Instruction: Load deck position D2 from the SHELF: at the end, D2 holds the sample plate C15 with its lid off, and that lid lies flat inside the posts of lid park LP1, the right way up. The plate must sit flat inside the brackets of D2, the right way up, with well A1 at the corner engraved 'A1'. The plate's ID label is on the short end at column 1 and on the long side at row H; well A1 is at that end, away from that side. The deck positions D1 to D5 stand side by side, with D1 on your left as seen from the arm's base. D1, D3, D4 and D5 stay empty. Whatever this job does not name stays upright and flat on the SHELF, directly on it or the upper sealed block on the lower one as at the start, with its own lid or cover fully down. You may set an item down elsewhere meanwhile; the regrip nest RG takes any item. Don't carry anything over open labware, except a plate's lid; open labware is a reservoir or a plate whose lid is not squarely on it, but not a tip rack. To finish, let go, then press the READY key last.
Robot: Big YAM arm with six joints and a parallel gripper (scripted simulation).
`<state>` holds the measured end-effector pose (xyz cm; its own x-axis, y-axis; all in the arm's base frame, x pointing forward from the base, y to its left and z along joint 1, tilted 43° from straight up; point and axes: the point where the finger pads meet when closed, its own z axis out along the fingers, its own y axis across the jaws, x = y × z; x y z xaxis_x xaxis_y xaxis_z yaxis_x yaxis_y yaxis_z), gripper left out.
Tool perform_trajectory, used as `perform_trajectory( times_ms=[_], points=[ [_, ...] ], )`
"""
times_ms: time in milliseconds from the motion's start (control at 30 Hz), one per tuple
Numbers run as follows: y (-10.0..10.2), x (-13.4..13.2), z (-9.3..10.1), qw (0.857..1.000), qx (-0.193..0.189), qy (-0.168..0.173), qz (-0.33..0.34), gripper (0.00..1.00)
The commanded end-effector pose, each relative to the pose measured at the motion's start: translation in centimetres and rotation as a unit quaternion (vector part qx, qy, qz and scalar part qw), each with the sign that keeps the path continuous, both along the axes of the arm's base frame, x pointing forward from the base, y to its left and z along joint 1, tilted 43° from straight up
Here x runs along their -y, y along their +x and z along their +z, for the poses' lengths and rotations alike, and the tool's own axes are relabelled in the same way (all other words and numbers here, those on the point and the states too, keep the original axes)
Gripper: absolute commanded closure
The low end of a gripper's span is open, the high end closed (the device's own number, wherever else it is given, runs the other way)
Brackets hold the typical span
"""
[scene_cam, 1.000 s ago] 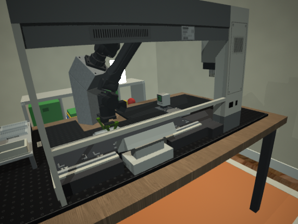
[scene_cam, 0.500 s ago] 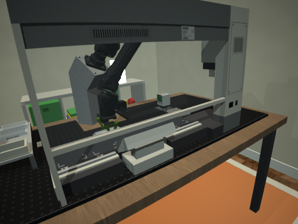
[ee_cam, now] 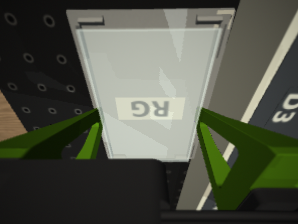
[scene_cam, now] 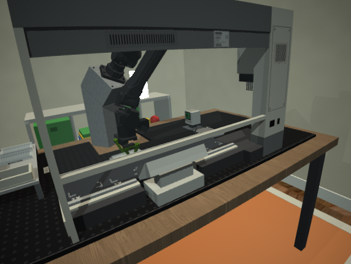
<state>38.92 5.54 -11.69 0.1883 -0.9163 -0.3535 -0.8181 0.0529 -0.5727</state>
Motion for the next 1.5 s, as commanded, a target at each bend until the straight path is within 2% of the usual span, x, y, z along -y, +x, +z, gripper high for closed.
perform_trajectory(
  times_ms=[0, 467, 500, 600, 1467],
  points=[
    [0.95, -0.34, 1.02, 1.0, 0.009, 0.003, 0.001, 1.0],
    [0.98, -0.34, 1.05, 1.0, 0.009, 0.003, 0.001, 1.0],
    [0.98, -0.34, 1.05, 1.0, 0.009, 0.003, 0.001, 0.0],
    [1.43, -0.12, 1.37, 1.0, 0.023, -0.001, 0.002, 0.0],
    [1.43, -0.12, 1.37, 1.0, 0.023, -0.001, 0.002, 0.0]
  ],
)
